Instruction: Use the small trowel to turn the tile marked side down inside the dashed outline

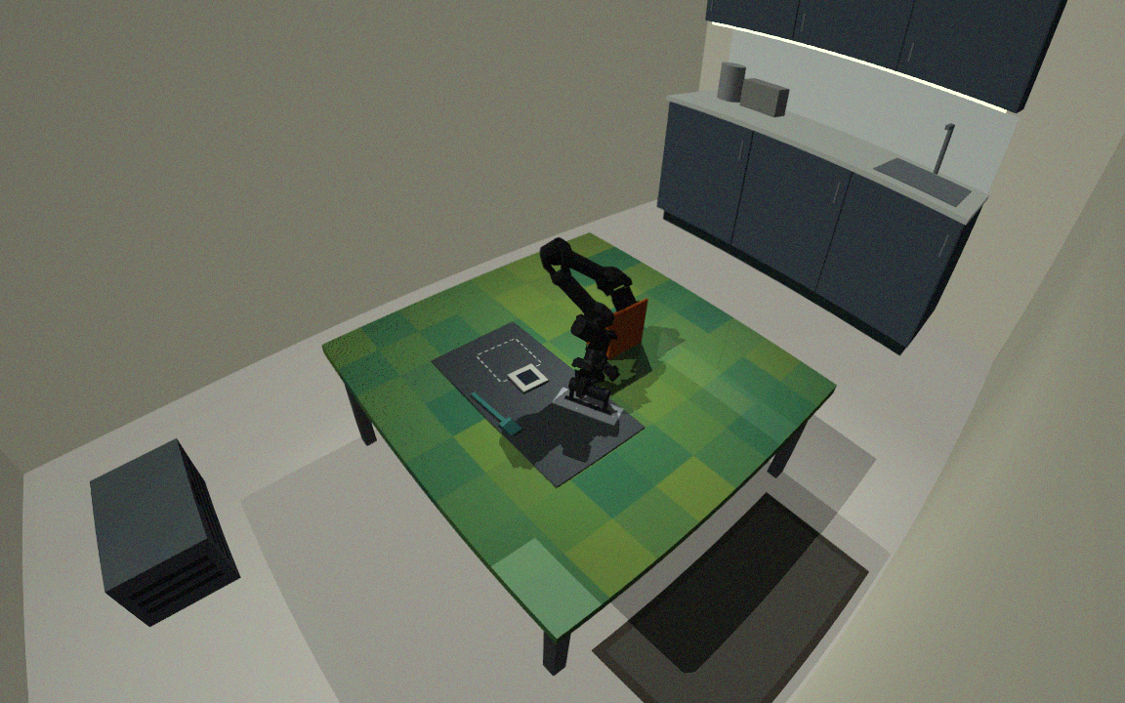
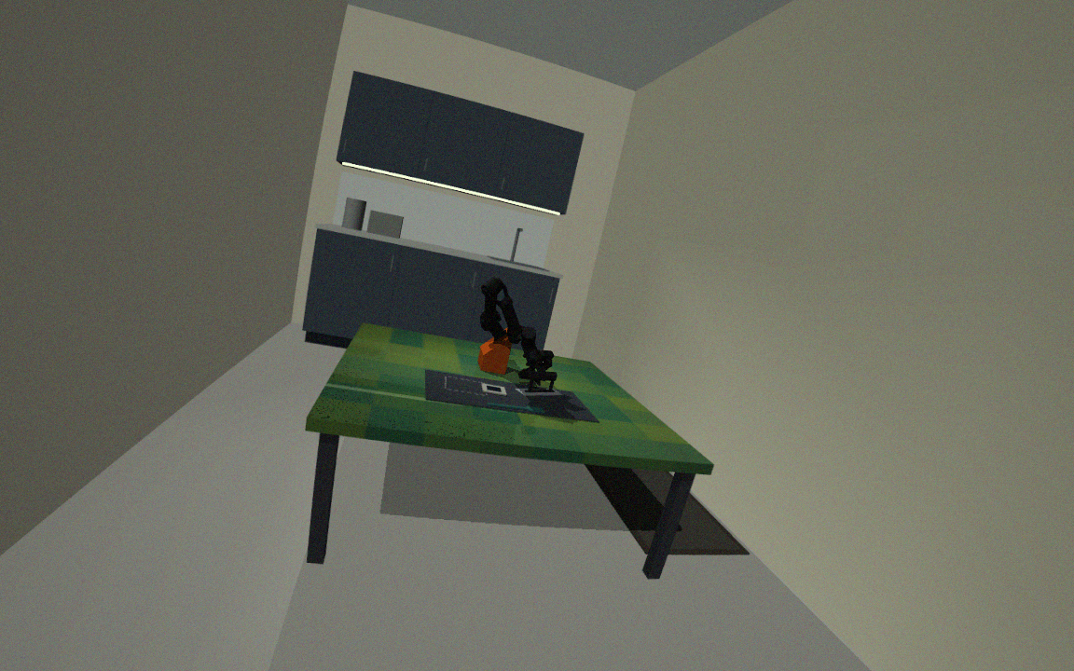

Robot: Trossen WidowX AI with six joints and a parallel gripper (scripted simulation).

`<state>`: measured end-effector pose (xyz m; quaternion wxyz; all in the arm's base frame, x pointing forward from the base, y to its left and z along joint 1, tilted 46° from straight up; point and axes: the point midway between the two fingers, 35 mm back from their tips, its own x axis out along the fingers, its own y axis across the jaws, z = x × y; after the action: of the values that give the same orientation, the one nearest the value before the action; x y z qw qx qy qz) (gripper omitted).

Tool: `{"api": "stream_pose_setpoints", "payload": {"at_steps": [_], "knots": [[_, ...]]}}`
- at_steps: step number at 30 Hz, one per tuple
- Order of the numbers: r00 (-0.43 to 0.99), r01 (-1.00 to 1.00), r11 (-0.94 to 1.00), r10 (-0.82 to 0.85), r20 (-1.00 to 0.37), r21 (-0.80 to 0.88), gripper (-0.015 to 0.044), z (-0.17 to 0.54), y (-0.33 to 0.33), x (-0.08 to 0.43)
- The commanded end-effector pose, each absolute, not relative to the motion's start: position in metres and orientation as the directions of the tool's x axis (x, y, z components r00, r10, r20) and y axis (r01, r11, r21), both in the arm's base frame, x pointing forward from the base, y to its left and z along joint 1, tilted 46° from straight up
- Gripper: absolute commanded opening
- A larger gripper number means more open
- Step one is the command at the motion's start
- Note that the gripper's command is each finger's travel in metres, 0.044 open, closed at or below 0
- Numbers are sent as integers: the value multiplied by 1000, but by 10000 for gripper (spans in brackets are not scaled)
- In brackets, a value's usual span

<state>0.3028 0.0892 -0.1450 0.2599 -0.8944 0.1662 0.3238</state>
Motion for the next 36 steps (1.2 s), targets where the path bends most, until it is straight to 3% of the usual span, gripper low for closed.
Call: {"api": "stream_pose_setpoints", "payload": {"at_steps": [1,11,30,36], "knots": [[735,-464,-810,-128,-666,-358,62,-146,89,304],[735,-464,-810,-127,-666,-358,0,-146,90,304],[737,-467,-806,-128,-664,-364,0,-103,133,297],[784,-518,-722,-186,-593,-459,0,-92,124,327]]}}
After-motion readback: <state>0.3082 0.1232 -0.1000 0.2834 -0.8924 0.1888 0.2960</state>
